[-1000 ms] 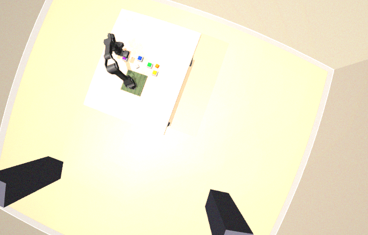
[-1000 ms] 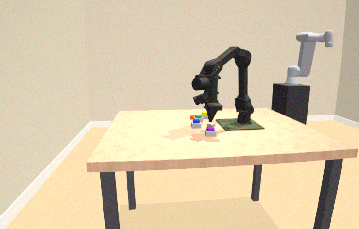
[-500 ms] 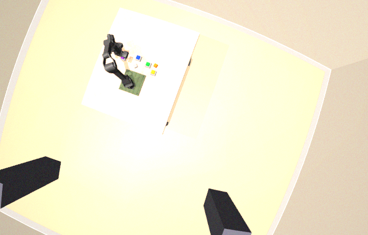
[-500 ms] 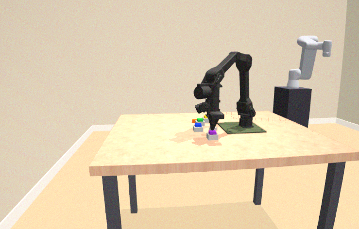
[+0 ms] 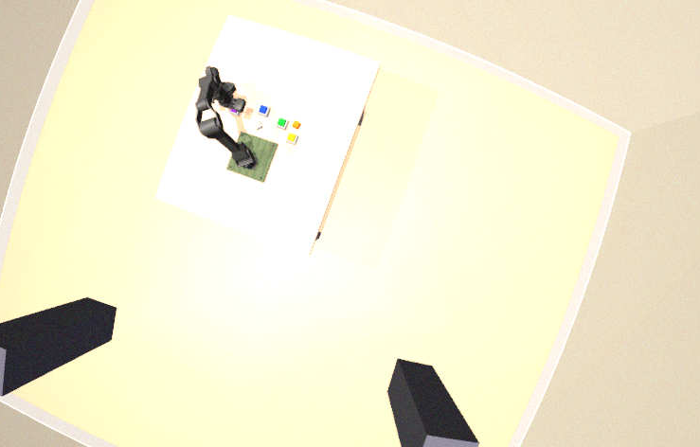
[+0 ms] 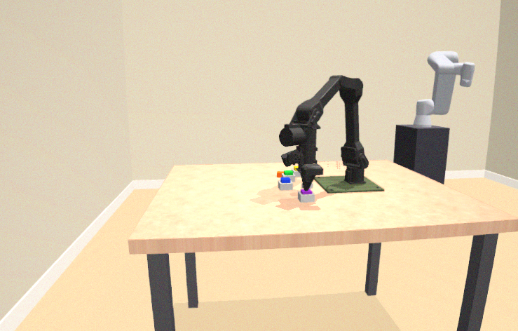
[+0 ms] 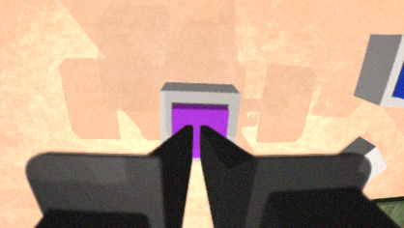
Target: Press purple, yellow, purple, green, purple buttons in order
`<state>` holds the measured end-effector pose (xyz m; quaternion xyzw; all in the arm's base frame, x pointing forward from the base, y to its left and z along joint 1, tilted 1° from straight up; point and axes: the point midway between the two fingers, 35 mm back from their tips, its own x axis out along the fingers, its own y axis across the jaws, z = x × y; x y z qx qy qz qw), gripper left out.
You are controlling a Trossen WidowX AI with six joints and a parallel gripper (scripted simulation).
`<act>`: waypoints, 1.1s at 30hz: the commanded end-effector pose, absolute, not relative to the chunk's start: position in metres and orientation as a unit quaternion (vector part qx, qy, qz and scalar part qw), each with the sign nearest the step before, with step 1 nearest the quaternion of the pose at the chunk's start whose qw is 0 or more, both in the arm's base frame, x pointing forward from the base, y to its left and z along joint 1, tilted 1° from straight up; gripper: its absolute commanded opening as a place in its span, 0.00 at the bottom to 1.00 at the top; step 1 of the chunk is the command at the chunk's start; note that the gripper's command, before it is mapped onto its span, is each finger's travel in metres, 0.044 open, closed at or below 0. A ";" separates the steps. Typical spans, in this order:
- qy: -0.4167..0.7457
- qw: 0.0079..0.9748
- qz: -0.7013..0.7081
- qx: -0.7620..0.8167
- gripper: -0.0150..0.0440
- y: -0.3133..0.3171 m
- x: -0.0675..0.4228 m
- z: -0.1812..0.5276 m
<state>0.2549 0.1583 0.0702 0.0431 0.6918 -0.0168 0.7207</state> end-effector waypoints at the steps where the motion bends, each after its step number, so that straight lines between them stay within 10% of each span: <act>1: 0.694 0.718 -0.022 0.042 0.29 0.157 0.253 0.067; 33: 0.694 0.718 -0.022 0.042 0.29 0.155 0.250 0.163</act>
